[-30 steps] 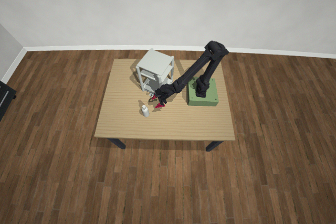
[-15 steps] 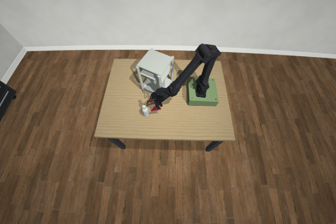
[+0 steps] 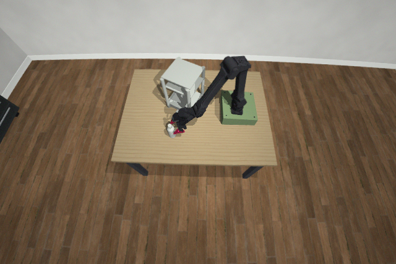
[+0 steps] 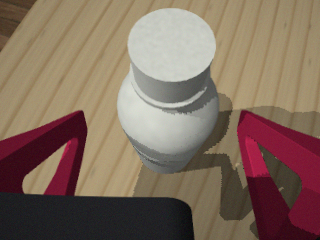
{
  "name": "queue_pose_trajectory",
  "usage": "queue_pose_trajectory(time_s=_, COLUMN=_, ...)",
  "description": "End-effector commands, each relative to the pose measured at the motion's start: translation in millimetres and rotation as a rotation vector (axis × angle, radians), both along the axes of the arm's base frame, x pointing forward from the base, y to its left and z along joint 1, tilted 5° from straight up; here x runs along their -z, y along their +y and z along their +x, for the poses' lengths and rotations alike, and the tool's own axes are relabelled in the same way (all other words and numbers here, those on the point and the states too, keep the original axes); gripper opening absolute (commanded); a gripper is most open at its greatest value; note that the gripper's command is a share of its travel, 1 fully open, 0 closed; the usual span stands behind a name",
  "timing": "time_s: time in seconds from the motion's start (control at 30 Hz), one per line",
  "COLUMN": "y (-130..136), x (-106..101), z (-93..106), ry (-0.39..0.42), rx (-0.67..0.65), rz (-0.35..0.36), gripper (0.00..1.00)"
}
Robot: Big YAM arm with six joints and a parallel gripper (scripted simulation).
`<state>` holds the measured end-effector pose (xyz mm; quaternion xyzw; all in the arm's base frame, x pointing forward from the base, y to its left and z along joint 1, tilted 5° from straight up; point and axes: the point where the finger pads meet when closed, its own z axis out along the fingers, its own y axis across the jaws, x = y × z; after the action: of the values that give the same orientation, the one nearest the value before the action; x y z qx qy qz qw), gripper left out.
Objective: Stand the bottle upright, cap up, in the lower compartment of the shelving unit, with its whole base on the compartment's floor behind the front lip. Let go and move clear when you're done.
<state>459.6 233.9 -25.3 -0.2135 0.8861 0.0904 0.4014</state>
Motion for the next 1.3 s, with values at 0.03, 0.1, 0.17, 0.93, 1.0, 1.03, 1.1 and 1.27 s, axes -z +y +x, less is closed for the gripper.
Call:
queue_pose_trajectory(time_s=0.03, y=8.5, x=-19.9, z=34.4, ry=-0.072, rx=0.006, rz=0.028, gripper=0.88)
queue_pose_trajectory(time_s=0.1, y=9.5, x=-17.1, z=36.7, ry=-0.071, rx=0.006, rz=0.028, gripper=0.88)
queue_pose_trajectory(time_s=0.17, y=10.3, x=-14.9, z=38.5, ry=-0.070, rx=0.006, rz=0.027, gripper=0.88)
queue_pose_trajectory(time_s=0.93, y=13.0, x=-27.9, z=44.5, ry=-0.094, rx=0.006, rz=0.039, gripper=0.88)
queue_pose_trajectory(time_s=1.0, y=12.9, x=-26.8, z=44.3, ry=-0.092, rx=0.006, rz=0.038, gripper=0.88)
queue_pose_trajectory(time_s=1.03, y=12.9, x=-26.2, z=44.1, ry=-0.091, rx=0.006, rz=0.038, gripper=0.88)
queue_pose_trajectory(time_s=1.1, y=12.9, x=-26.2, z=44.1, ry=-0.091, rx=0.006, rz=0.038, gripper=0.88)
queue_pose_trajectory(time_s=1.27, y=12.6, x=-24.2, z=43.7, ry=-0.087, rx=0.006, rz=0.036, gripper=0.88)
